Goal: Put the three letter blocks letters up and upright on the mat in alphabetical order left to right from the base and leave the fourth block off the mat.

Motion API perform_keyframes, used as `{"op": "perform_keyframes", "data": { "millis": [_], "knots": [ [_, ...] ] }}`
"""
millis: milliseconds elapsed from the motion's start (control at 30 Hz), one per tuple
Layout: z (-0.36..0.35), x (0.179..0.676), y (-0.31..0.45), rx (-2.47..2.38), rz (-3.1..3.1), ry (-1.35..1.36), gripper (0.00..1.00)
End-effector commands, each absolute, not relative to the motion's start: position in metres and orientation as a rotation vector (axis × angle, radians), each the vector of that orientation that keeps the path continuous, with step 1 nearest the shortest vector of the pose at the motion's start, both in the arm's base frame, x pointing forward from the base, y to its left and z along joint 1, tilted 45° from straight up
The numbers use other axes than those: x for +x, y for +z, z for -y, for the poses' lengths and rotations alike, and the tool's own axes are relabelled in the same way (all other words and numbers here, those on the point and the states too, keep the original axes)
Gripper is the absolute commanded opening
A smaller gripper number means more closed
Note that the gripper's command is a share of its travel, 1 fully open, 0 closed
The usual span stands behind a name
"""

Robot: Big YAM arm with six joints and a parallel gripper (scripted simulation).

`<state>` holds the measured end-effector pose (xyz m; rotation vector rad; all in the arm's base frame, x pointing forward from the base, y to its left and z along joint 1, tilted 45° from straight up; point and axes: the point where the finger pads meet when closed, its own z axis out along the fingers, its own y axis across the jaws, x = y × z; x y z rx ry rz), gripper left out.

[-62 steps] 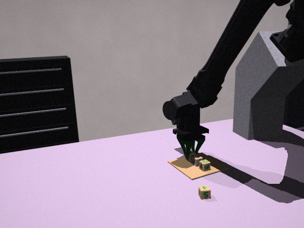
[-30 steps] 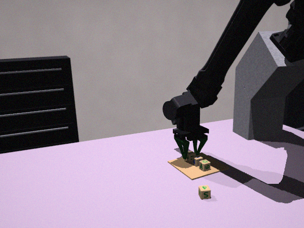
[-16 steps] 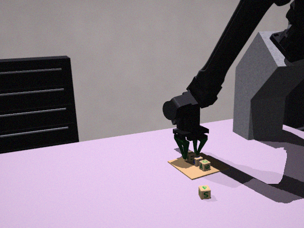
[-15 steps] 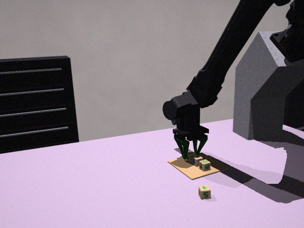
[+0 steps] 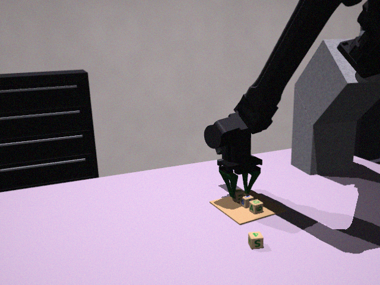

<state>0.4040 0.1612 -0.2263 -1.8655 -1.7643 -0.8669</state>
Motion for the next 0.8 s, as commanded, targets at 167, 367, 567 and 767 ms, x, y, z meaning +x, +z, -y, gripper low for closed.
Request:
{"op": "perform_keyframes", "data": {
  "millis": [167,367,567,767],
  "knots": [
    [-0.143,0.406,-0.209,-1.884,1.758,-0.884,0.47],
    [-0.137,0.405,-0.202,-1.884,1.758,-0.885,0.47],
    [-0.133,0.405,-0.198,-1.883,1.759,-0.886,0.47],
    [-0.128,0.407,-0.193,-1.883,1.762,-0.892,0.47]
  ]
}}
